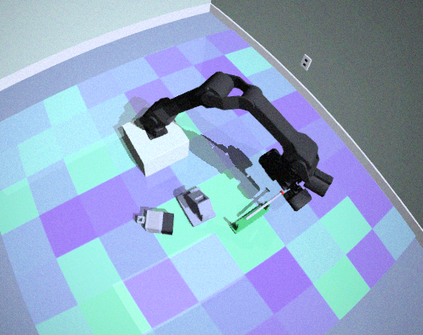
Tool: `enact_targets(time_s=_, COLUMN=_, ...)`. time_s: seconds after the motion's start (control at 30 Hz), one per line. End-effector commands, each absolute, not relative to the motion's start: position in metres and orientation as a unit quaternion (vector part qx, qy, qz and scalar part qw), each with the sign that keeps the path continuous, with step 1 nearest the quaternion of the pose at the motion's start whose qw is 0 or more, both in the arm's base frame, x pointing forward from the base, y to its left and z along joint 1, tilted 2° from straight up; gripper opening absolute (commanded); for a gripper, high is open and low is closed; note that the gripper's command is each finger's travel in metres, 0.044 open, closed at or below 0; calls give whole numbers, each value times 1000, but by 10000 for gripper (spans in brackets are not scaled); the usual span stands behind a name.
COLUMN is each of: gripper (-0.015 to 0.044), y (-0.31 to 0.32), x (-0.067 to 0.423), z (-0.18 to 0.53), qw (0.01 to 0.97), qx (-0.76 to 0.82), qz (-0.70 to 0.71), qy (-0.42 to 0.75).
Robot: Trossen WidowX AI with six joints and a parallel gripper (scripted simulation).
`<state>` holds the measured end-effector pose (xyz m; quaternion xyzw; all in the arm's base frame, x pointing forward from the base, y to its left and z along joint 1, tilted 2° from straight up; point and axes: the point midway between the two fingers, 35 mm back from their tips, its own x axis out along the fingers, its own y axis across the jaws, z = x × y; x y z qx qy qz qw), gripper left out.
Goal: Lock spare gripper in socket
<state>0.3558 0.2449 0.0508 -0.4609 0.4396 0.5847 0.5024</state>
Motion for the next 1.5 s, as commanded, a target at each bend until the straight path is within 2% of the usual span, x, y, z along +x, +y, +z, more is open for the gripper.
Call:
enact_targets(time_s=0.0, gripper=331, y=245, x=355, z=49, qw=502, qx=-461, qz=585, qy=441)
enact_targets(time_s=0.2, gripper=180, y=193, x=367, z=99, qw=510, qx=-505, qz=550, qy=428)
enact_targets(time_s=0.43, gripper=180, y=185, x=368, z=103, qw=510, qx=-511, qz=544, qy=427)
enact_targets(time_s=0.7, gripper=180, y=185, x=371, z=36, qw=510, qx=-511, qz=544, qy=427)
enact_targets(time_s=1.47, gripper=180, y=185, x=374, z=2, qw=510, qx=-511, qz=544, qy=427)
